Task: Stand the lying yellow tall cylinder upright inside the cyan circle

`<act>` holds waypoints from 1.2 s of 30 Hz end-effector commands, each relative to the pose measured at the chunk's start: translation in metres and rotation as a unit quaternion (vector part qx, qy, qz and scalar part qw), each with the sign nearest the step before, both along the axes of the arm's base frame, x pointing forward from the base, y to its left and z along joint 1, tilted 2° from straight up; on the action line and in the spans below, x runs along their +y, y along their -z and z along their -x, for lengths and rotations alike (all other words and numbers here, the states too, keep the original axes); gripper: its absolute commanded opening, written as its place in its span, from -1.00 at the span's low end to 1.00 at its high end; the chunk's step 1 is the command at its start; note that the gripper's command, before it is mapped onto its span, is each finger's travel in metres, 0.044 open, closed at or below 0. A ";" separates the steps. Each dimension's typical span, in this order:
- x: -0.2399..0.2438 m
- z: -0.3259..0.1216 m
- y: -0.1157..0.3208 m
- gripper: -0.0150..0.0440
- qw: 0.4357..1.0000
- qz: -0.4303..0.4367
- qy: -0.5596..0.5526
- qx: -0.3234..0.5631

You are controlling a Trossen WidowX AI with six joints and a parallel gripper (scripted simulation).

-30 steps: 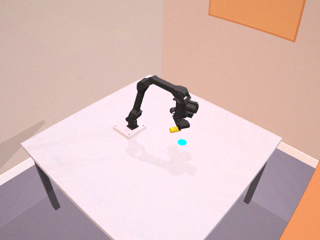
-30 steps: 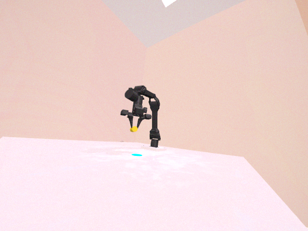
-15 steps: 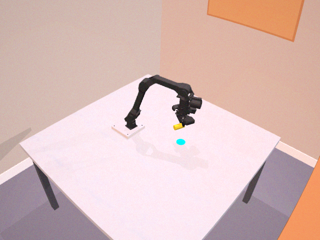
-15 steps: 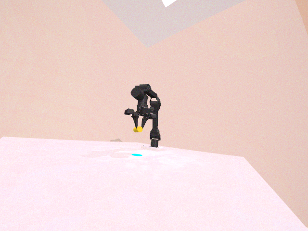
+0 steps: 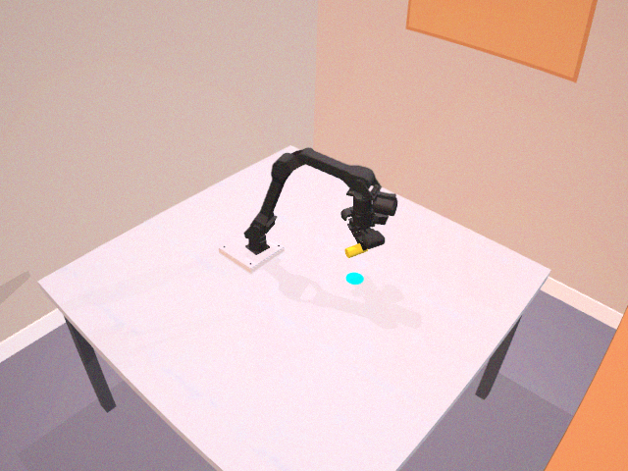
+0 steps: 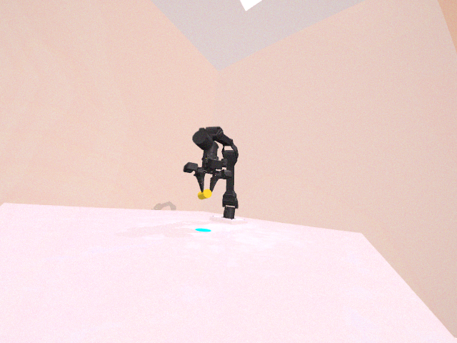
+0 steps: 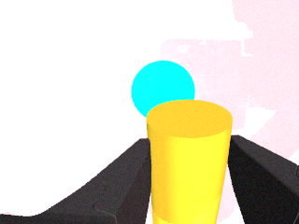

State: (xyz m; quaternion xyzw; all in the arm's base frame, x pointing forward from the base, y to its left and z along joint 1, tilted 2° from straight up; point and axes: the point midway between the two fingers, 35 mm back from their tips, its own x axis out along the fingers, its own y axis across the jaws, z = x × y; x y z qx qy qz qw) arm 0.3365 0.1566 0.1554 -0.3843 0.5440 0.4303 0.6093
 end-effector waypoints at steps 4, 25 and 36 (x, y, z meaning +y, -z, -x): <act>0.003 -0.005 0.006 -0.14 1.000 -0.026 0.016 -0.006; 0.009 -0.021 0.018 -0.14 0.994 -0.098 0.050 -0.030; 0.011 -0.029 0.022 -0.14 0.988 -0.135 0.065 -0.042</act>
